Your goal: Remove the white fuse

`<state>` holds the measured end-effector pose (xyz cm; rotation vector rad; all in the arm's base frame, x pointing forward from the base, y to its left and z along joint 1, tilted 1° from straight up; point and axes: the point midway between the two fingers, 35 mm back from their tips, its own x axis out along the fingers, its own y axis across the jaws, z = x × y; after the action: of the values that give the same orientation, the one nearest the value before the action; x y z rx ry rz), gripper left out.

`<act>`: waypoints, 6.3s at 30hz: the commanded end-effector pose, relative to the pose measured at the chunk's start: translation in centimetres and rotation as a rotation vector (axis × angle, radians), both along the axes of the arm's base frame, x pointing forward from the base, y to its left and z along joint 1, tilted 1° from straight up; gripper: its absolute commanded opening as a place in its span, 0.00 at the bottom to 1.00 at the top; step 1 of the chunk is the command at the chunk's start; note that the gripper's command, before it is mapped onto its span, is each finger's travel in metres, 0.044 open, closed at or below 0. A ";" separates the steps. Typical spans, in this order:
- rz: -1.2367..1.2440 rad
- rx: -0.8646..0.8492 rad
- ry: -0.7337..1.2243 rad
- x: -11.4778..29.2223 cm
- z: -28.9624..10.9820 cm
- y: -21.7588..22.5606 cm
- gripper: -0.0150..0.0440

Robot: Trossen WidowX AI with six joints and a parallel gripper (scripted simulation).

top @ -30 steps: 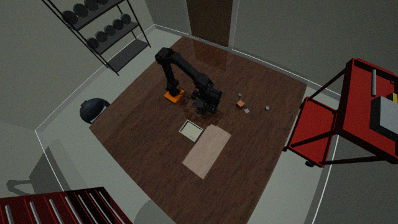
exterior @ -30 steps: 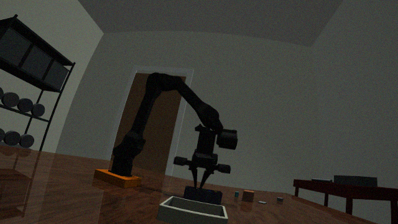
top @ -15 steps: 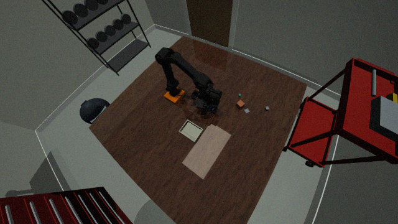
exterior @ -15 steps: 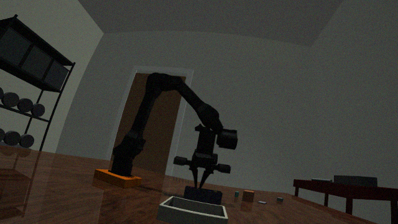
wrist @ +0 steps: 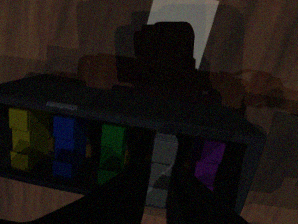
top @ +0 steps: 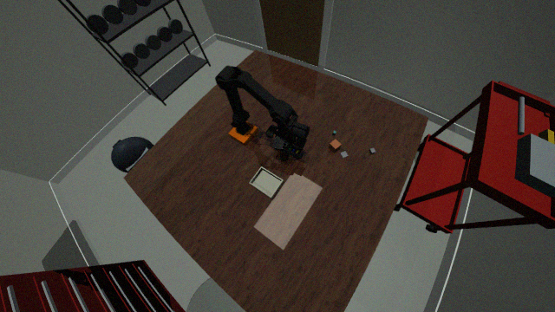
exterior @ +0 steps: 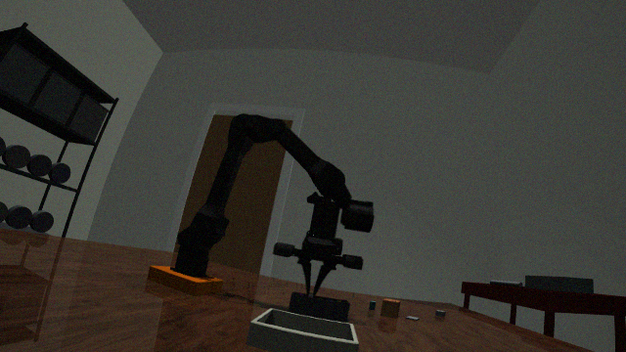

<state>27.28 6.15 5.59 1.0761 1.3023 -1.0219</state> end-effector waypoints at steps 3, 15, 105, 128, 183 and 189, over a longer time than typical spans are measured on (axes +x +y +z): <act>-0.001 -0.001 -0.005 0.2 0.5 0.0 0.25; -0.002 -0.002 -0.005 0.2 1.1 0.0 0.25; -0.004 -0.017 -0.009 4.2 5.6 -12.1 0.25; -0.004 -0.025 -0.009 4.1 4.8 -20.7 0.25; -0.008 -0.020 -0.008 4.0 5.2 -20.6 0.81; -0.008 -0.020 -0.008 4.0 5.2 -20.6 0.81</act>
<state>31.26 -14.43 10.81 1.0700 1.2800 -1.0337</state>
